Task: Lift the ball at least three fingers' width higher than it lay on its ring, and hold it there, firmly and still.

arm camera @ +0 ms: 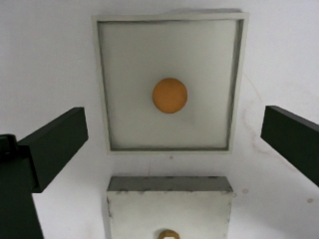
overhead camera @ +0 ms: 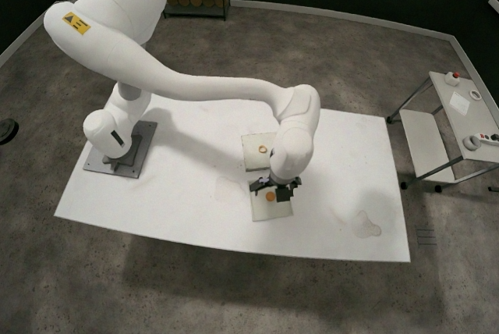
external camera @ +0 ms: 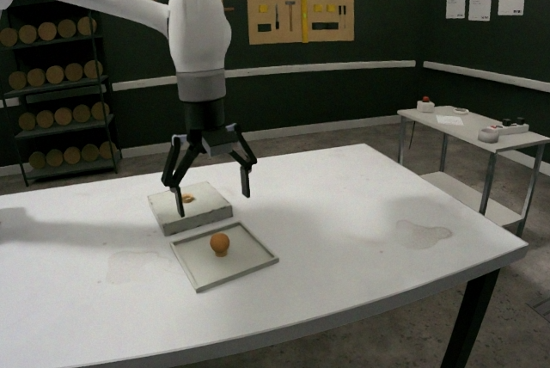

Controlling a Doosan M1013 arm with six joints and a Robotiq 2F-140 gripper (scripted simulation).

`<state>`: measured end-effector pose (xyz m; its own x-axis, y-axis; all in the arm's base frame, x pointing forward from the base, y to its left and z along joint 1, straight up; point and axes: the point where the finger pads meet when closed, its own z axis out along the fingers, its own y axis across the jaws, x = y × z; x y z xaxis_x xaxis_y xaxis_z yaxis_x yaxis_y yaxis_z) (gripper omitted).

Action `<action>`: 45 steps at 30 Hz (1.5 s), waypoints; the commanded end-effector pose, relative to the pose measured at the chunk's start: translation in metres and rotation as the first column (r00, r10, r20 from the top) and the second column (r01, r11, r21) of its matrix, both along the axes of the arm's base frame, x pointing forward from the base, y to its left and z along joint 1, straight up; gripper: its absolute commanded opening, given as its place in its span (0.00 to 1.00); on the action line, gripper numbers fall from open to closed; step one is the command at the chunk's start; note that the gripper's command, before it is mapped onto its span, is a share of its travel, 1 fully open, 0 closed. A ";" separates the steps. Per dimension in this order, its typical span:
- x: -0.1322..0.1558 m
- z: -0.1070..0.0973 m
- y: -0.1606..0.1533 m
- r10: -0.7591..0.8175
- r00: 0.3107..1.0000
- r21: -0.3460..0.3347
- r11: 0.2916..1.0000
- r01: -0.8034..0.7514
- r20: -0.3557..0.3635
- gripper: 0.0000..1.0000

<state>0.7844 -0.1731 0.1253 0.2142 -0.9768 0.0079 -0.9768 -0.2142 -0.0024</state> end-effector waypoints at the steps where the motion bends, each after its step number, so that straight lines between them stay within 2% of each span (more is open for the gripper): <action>1: 0.000 -0.020 -0.001 -0.001 1.000 0.000 1.000 0.001 0.001 1.00; 2: 0.000 -0.038 -0.001 -0.001 1.000 0.000 1.000 0.001 0.001 1.00; 5: 0.000 -0.074 -0.001 -0.002 1.000 0.000 1.000 0.002 0.001 1.00; 8: -0.001 -0.097 -0.001 -0.002 1.000 0.000 1.000 0.002 0.001 1.00; 20: -0.001 -0.098 -0.001 -0.002 1.000 0.000 1.000 0.002 0.001 1.00; 21: -0.001 -0.098 -0.001 -0.002 1.000 0.000 1.000 0.002 0.001 0.10; 38: -0.001 -0.098 -0.001 -0.002 1.000 0.000 1.000 0.002 0.001 0.10; 40: 0.000 -0.090 -0.001 -0.002 1.000 0.000 1.000 0.002 0.001 0.10; 42: 0.000 -0.071 -0.001 -0.002 1.000 0.000 1.000 0.001 0.002 0.10; 44: 0.000 -0.071 -0.001 -0.002 1.000 0.000 1.000 0.001 0.002 0.10; 45: 0.000 -0.059 -0.001 -0.001 1.000 0.000 1.000 0.001 0.002 0.10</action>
